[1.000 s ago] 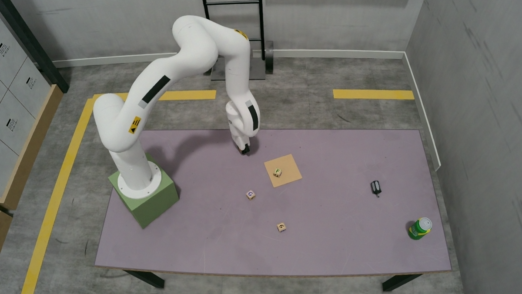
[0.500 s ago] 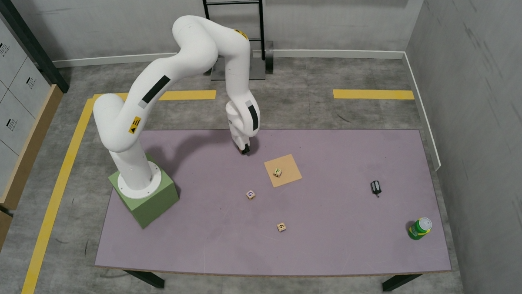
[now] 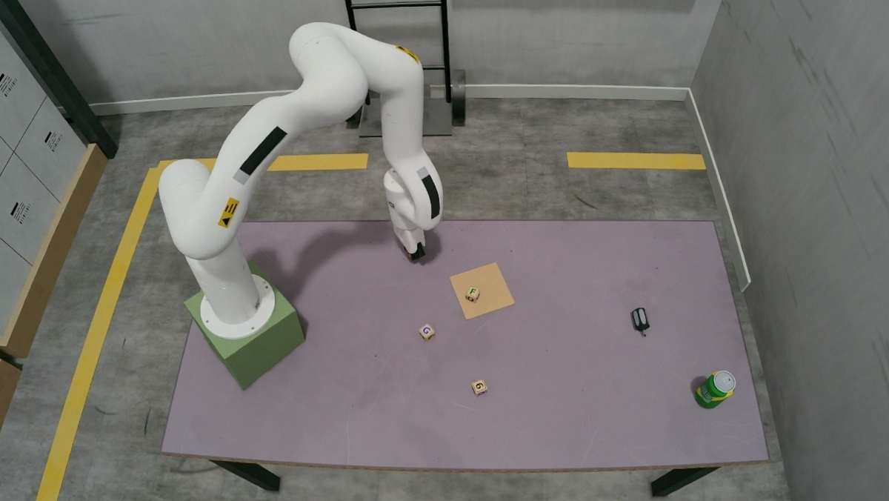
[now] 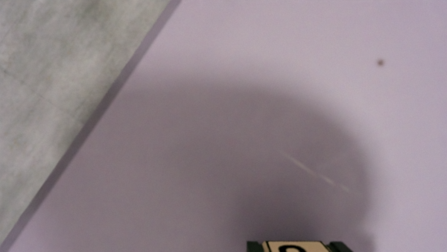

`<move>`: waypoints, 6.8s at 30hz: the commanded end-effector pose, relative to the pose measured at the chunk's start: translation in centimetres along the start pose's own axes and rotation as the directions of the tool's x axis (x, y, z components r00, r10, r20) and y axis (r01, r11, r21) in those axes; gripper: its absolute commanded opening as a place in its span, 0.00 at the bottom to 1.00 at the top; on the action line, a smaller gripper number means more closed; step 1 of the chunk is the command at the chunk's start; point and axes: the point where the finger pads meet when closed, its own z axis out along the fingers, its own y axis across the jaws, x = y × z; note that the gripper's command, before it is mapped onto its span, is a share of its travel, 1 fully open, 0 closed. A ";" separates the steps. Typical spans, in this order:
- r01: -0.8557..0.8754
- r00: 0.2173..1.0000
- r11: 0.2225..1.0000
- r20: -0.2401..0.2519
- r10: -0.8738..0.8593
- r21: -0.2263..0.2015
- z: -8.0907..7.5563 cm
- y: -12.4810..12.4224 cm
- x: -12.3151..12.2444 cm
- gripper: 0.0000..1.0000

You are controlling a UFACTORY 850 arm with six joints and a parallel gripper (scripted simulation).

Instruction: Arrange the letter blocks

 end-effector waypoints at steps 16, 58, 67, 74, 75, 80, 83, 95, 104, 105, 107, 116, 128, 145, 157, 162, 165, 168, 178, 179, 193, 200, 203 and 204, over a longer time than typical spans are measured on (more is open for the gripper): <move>0.000 1.000 1.000 -0.002 0.000 0.001 -5.8 0.0 0.1 0.28; 0.000 1.000 1.000 -0.002 0.000 0.001 -8.7 0.0 0.1 0.28; 0.000 1.000 1.000 -0.002 0.000 0.001 -8.7 0.0 0.1 0.28; -0.002 1.000 1.000 -0.002 0.002 0.001 -8.7 0.0 0.1 0.28; -0.004 1.000 1.000 -0.003 0.004 0.001 -8.7 0.0 0.2 0.28; -0.022 1.000 1.000 -0.004 0.022 0.003 -8.7 0.1 0.3 0.28; -0.060 0.998 0.998 -0.007 0.060 0.007 -8.7 0.3 0.7 0.28; -0.354 0.935 0.934 -0.016 0.355 0.040 -8.7 1.8 3.4 0.28; -0.606 0.794 0.793 -0.002 0.607 0.063 -8.7 3.6 5.6 0.28; -0.628 0.777 0.775 0.000 0.629 0.064 -8.7 3.7 5.7 0.28; -0.669 0.742 0.740 0.004 0.670 0.066 -8.7 4.1 6.1 0.28; -0.796 0.604 0.602 0.019 0.797 0.068 -8.7 5.5 7.3 0.28; -0.889 0.456 0.454 0.032 0.889 0.062 -8.8 7.0 8.2 0.28; -0.931 0.363 0.361 0.037 0.931 0.060 -8.8 7.8 8.8 0.28; -0.931 0.363 0.361 0.037 0.931 0.060 -8.8 7.8 8.8 0.28; -0.932 0.361 0.359 0.038 0.932 0.055 -8.8 7.9 8.7 0.28; -0.936 0.349 0.347 0.038 0.936 0.054 -8.8 8.1 8.8 0.28; -0.936 0.348 0.346 0.038 0.937 0.059 -8.8 8.0 8.9 0.28; -0.943 0.330 0.328 0.039 0.943 0.053 -8.8 8.2 8.9 0.28; -0.943 0.330 0.328 0.039 0.943 0.053 -8.8 8.2 8.9 0.28; -0.957 0.288 0.286 0.040 0.957 0.049 -8.8 8.7 9.1 0.28; -0.964 0.263 0.261 0.041 0.964 0.047 -8.9 8.9 9.2 0.28; -0.968 0.250 0.248 0.041 0.967 0.046 -8.9 9.1 9.3 0.28; -0.969 0.245 0.243 0.041 0.969 0.046 -8.9 9.1 9.3 0.28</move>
